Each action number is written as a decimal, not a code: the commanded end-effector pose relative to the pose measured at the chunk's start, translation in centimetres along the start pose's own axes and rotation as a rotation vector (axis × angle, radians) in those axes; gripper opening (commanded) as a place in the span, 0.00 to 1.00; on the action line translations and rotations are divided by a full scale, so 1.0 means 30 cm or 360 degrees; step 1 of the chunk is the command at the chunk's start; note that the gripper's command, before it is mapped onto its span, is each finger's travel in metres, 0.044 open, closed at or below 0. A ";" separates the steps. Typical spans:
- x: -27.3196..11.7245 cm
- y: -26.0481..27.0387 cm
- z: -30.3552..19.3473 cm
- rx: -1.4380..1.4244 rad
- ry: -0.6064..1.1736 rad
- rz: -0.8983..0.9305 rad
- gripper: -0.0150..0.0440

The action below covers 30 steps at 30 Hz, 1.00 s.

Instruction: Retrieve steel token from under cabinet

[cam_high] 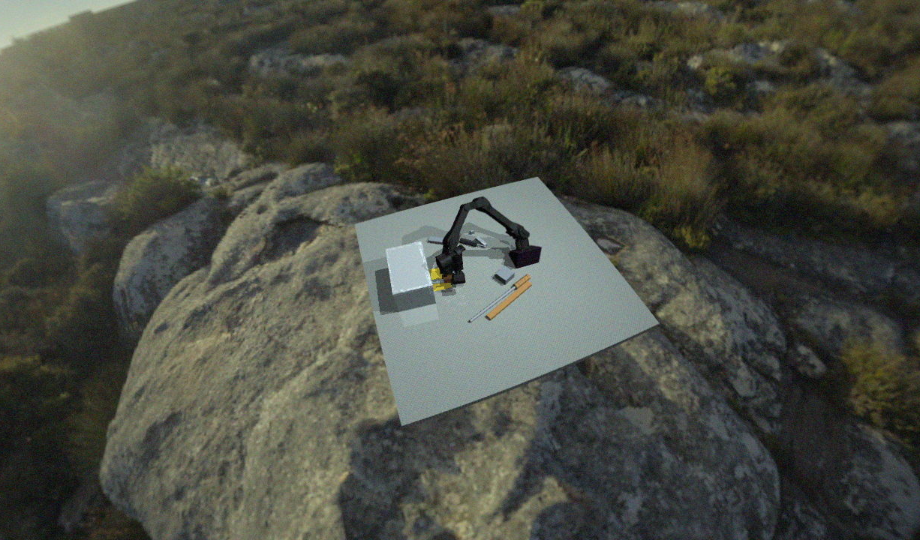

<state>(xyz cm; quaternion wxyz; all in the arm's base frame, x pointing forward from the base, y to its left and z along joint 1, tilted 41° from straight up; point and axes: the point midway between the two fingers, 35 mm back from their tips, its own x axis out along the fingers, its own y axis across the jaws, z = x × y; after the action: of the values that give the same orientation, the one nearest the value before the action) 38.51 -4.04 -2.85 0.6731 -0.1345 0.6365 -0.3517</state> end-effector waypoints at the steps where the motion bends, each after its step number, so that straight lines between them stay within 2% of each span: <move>1: 0.002 0.001 -0.024 0.0001 0.0006 -0.0001 0.25; 30: 0.004 0.003 -0.122 -0.0001 0.0008 -0.0001 0.25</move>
<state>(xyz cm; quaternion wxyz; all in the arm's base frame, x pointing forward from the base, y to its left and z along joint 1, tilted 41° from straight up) 35.68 -3.21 -3.37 0.6728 -0.1343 0.6371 -0.3512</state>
